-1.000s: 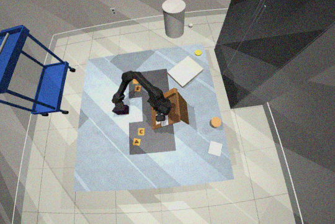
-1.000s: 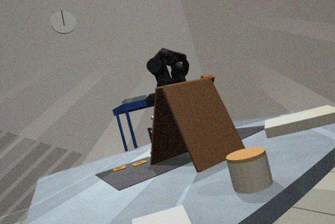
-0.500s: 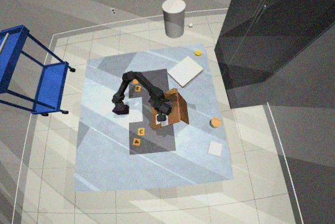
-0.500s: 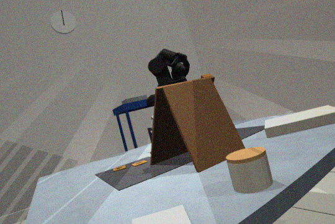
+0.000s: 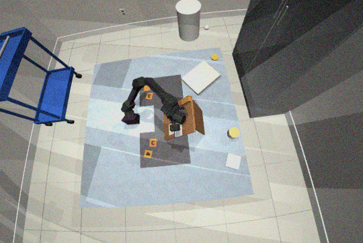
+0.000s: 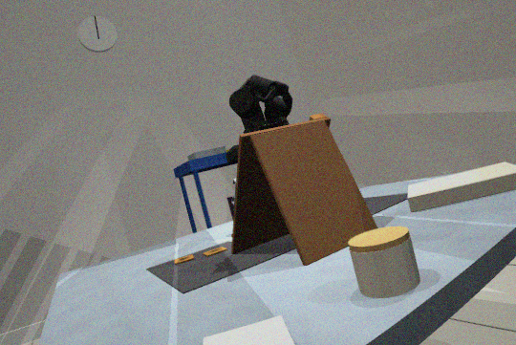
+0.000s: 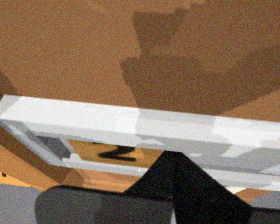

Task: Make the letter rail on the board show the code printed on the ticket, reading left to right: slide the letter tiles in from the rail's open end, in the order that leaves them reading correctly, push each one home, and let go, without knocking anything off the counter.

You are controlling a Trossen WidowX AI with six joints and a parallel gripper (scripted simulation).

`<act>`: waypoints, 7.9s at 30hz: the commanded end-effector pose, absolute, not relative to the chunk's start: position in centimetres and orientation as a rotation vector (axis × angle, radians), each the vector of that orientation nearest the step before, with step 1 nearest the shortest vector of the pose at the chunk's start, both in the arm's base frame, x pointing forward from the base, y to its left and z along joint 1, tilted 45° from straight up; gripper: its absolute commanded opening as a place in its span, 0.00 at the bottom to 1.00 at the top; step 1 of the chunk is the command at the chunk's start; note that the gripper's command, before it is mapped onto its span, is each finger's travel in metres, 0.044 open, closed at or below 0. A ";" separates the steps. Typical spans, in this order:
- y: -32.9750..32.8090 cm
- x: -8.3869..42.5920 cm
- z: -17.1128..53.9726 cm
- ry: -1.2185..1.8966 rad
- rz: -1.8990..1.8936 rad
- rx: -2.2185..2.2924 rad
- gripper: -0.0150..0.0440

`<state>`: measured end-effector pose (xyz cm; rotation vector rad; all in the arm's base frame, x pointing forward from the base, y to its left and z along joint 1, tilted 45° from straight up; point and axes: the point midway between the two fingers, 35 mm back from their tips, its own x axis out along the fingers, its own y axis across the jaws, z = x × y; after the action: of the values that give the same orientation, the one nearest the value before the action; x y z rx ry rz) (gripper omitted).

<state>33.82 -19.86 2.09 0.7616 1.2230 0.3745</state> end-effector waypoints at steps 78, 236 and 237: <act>-28.0 22.2 11.2 0.465 0.646 -0.428 1.00; 15.0 16.6 11.5 1.564 -0.991 2.113 0.83; 15.1 16.6 11.4 1.564 -0.991 2.113 0.83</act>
<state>16.62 14.88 11.90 2.1130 1.5669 -0.9768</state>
